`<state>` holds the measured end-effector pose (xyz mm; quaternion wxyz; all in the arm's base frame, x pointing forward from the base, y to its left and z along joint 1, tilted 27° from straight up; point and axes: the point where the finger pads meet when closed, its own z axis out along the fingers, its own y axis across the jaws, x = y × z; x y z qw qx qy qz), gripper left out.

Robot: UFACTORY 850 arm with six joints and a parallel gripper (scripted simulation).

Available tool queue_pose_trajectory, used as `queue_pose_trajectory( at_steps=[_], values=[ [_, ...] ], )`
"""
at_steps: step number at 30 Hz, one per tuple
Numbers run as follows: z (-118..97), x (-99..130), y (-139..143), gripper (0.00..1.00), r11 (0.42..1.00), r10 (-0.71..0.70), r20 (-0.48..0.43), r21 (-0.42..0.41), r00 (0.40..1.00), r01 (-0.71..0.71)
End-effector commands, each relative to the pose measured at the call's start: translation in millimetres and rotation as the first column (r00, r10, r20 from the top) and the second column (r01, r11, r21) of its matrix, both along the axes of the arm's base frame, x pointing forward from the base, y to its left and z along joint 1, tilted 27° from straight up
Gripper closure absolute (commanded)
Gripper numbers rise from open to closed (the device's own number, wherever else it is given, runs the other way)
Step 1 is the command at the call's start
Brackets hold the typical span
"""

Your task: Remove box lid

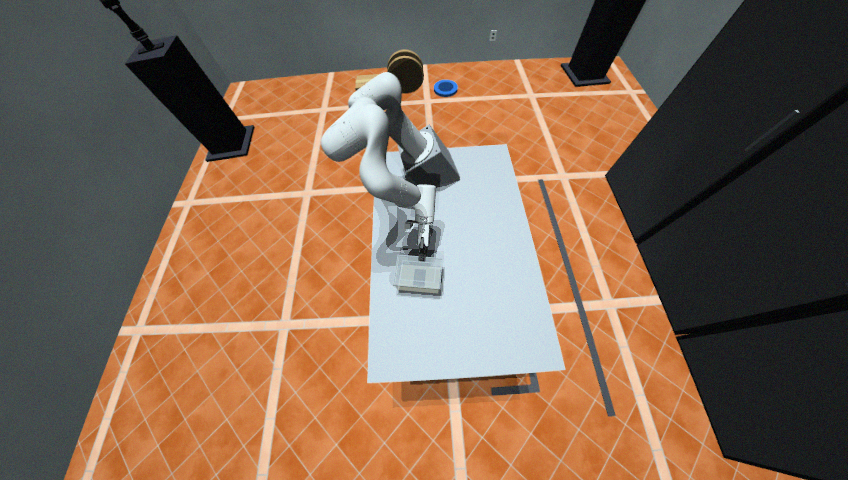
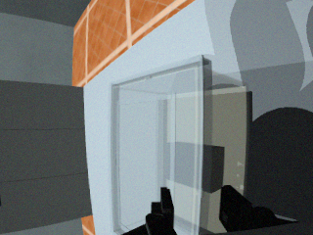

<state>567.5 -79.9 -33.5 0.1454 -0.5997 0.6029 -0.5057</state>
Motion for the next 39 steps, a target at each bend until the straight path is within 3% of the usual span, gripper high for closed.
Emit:
queue_pose_trajectory(
  at_steps=[1,17,18,39],
  values=[
    [0.6,0.8,0.3,0.52,1.000,0.000,0.001,0.000,1.000,0.000],
    [0.6,1.0,0.3,0.52,1.000,0.000,0.001,0.000,1.000,0.000],
    [0.6,1.0,0.3,0.68,1.000,0.000,0.001,0.000,1.000,0.000],
    [0.6,1.0,0.3,0.68,1.000,0.000,0.001,0.000,1.000,0.000]
  ],
)
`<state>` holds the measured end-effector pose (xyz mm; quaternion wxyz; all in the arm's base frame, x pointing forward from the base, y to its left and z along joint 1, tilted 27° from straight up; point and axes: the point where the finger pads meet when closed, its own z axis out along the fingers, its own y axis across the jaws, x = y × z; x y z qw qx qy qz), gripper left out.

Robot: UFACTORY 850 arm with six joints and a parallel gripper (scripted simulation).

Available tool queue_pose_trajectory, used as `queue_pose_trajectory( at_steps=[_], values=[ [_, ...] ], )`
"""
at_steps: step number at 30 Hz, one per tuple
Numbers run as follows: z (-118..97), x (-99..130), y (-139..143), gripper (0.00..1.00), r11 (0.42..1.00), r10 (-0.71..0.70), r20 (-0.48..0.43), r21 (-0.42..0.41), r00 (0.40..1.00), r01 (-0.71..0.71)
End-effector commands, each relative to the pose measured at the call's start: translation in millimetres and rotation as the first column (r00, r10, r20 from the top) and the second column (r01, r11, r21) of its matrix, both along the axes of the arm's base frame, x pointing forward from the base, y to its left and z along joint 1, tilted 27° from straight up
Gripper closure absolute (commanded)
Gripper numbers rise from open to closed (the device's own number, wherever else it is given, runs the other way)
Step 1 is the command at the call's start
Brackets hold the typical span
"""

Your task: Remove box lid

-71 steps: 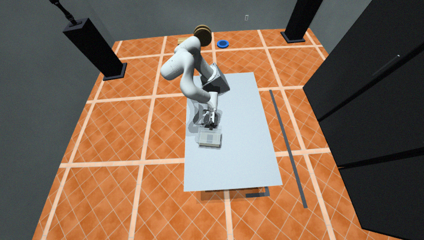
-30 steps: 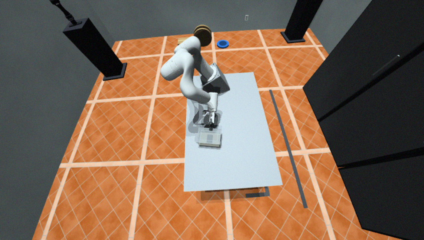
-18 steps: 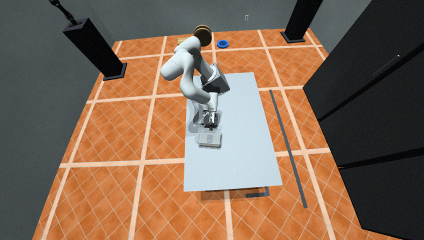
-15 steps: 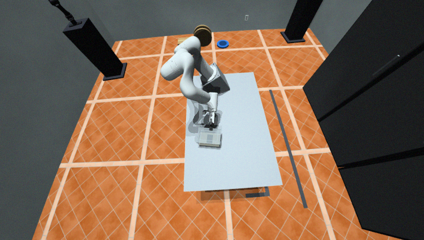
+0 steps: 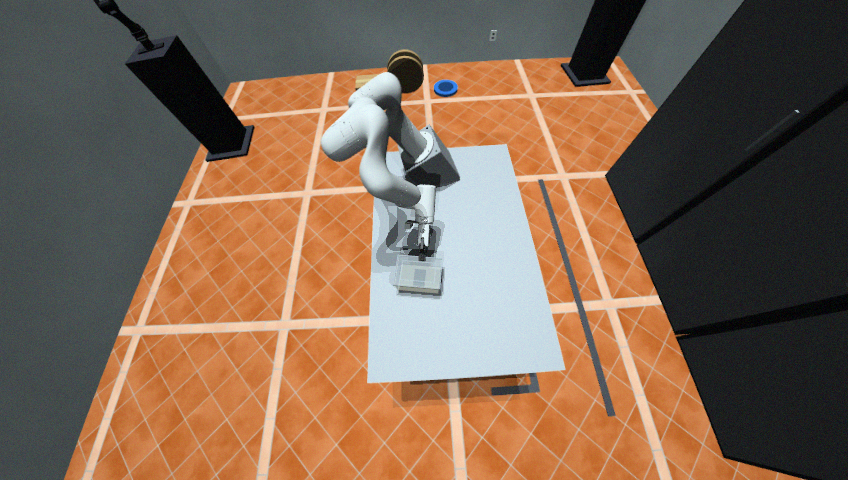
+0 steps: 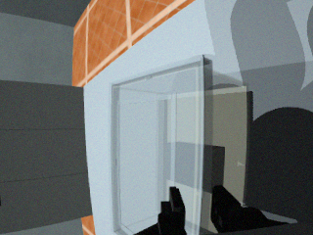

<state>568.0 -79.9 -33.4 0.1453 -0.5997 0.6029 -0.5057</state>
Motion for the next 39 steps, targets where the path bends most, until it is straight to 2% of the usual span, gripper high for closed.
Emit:
queue_pose_trajectory(
  at_steps=[1,38,39],
  values=[
    [0.5,0.5,0.3,0.68,1.000,0.000,0.001,0.000,1.000,0.000],
    [1.0,-0.4,0.8,0.68,1.000,0.000,0.001,0.000,1.000,0.000],
    [1.0,-0.4,0.8,1.00,1.000,0.000,0.001,0.000,1.000,0.000]
  ],
)
